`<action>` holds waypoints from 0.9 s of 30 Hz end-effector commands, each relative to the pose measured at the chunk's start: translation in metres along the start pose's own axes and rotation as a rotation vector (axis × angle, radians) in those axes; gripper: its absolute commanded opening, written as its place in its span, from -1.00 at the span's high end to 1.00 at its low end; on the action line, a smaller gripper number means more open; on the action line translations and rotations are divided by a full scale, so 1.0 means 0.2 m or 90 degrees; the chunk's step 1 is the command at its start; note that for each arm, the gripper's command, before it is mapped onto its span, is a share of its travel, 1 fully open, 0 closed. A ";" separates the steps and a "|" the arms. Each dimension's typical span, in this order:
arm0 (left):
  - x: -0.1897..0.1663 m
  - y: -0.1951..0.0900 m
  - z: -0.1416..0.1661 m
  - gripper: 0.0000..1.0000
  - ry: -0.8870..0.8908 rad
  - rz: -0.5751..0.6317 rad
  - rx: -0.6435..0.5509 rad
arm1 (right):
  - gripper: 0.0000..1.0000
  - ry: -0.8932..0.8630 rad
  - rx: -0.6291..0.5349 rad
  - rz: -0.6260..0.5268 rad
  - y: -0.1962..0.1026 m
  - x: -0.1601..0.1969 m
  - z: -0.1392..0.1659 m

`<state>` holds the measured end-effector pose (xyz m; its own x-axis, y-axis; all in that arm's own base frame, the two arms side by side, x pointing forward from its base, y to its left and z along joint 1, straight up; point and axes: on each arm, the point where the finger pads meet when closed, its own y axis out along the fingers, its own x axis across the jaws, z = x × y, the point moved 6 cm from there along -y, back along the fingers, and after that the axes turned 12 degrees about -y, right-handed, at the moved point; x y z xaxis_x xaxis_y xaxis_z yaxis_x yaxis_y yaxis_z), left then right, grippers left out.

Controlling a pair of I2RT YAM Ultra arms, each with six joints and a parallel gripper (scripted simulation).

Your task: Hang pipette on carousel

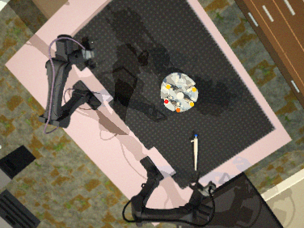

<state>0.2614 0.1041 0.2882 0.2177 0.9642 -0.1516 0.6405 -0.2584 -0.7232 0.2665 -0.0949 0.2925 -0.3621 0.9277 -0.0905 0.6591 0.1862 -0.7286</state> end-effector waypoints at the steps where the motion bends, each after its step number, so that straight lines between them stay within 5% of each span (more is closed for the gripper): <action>1: 0.01 -0.02 -0.03 -1.00 0.010 -0.001 -0.019 | -1.00 -0.116 -0.035 -0.061 -0.01 -0.02 -0.02; 5: 0.01 -0.02 -0.03 -1.00 0.010 -0.001 -0.019 | -1.00 -0.123 -0.035 -0.059 0.00 0.00 -0.02; 6: 0.01 -0.02 -0.03 -1.00 0.010 -0.001 -0.019 | 0.02 -0.146 -0.047 -0.070 0.01 0.08 0.00; 12: 0.01 -0.02 -0.03 -1.00 0.010 -0.001 -0.019 | 0.02 -0.275 -0.123 -0.035 0.08 0.27 0.01; 22: 0.01 -0.02 -0.03 -1.00 0.010 -0.001 -0.019 | 0.02 -0.294 -0.141 -0.008 0.06 0.34 -0.05; 27: 0.01 -0.02 -0.03 -1.00 0.010 -0.001 -0.019 | 0.02 -0.378 -0.178 0.008 0.17 0.53 0.03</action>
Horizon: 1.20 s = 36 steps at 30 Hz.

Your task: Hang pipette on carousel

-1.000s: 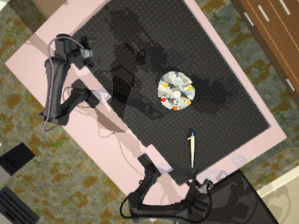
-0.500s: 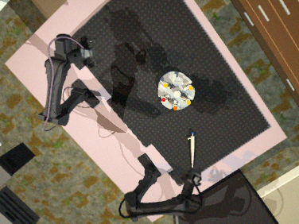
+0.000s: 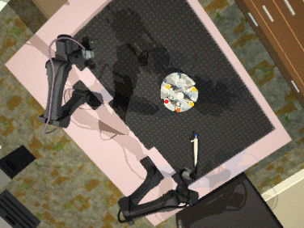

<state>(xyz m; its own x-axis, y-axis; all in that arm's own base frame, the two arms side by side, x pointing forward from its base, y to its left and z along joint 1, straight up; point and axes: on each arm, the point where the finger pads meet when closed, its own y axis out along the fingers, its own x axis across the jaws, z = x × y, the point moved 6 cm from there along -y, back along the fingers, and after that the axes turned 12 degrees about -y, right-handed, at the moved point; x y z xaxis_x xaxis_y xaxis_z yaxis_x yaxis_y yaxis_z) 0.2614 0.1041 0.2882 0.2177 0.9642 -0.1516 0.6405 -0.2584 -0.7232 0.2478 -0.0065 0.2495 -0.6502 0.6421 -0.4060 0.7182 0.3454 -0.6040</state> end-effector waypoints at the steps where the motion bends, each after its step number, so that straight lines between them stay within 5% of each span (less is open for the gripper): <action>1: 0.01 -0.02 -0.03 -1.00 0.010 -0.001 -0.019 | 0.02 -0.077 -0.041 0.062 0.03 0.07 -0.08; 12: 0.01 -0.02 -0.03 -1.00 0.010 -0.001 -0.019 | 0.02 -0.123 -0.073 0.095 0.04 0.13 -0.19; 24: 0.01 -0.02 -0.03 -1.00 0.010 -0.001 -0.019 | 0.02 -0.271 -0.089 0.130 0.27 0.49 -0.23; 31: 0.01 -0.02 -0.03 -1.00 0.010 -0.001 -0.019 | 0.02 -0.270 -0.109 0.149 0.23 0.44 -0.30; 36: 0.01 -0.02 -0.03 -1.00 0.010 -0.001 -0.019 | 0.02 -0.384 -0.107 0.186 0.35 0.65 -0.29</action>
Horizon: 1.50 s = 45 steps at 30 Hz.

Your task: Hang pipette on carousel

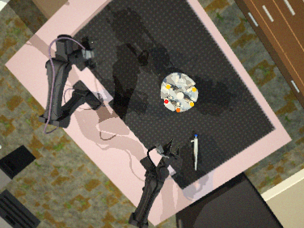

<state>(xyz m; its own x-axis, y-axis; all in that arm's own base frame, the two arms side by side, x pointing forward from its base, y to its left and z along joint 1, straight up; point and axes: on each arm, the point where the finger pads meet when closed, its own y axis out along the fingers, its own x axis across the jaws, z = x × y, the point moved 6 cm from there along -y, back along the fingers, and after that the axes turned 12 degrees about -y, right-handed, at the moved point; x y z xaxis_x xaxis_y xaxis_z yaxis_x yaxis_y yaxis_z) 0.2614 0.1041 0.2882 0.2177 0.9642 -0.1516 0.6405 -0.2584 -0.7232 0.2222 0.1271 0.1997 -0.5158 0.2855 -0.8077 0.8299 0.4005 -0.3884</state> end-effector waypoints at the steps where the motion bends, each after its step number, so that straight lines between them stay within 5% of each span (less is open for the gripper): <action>1: 0.01 -0.02 -0.03 -1.00 0.010 -0.001 -0.019 | 0.02 -0.052 0.018 0.062 0.06 0.03 -0.04; 19: 0.01 -0.02 -0.03 -1.00 0.010 -0.001 -0.019 | 0.02 -0.135 0.009 0.101 0.13 0.16 -0.18; 28: 0.01 -0.02 -0.03 -1.00 0.010 -0.001 -0.019 | 0.02 -0.264 -0.003 0.193 0.26 0.30 -0.45; 38: 0.01 -0.02 -0.03 -1.00 0.010 -0.001 -0.019 | 0.02 -0.261 0.009 0.196 0.27 0.28 -0.43; 45: 0.01 -0.02 -0.03 -1.00 0.010 -0.001 -0.019 | 0.02 -0.405 0.017 0.267 0.37 0.49 -0.62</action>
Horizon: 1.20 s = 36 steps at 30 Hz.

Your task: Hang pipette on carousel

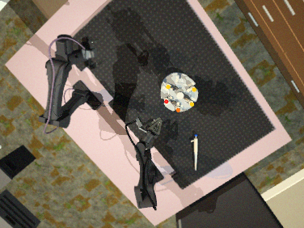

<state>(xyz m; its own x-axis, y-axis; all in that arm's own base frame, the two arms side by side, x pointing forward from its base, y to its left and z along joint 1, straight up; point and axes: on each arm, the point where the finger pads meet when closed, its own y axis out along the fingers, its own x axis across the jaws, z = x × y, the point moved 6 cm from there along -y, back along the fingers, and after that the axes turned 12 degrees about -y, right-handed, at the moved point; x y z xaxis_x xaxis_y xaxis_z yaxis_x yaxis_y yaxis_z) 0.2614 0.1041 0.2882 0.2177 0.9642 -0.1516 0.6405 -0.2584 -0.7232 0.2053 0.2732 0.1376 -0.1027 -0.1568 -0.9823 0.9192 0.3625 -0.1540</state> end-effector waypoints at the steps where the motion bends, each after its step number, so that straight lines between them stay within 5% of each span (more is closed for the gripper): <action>1: 0.01 -0.02 -0.03 -1.00 0.010 -0.001 -0.019 | 0.02 -0.054 0.031 0.107 0.05 -0.06 -0.12; 36: 0.01 -0.02 -0.03 -1.00 0.010 -0.001 -0.019 | 0.02 -0.057 0.031 0.101 0.21 -0.06 -0.14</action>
<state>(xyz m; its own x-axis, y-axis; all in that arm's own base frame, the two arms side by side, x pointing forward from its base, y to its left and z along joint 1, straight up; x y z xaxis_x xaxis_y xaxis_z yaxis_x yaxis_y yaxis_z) 0.2614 0.1041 0.2882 0.2177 0.9642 -0.1516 0.6405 -0.2584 -0.7232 0.2339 0.3135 0.1352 0.0684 -0.2032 -0.9767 0.9406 0.3395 -0.0047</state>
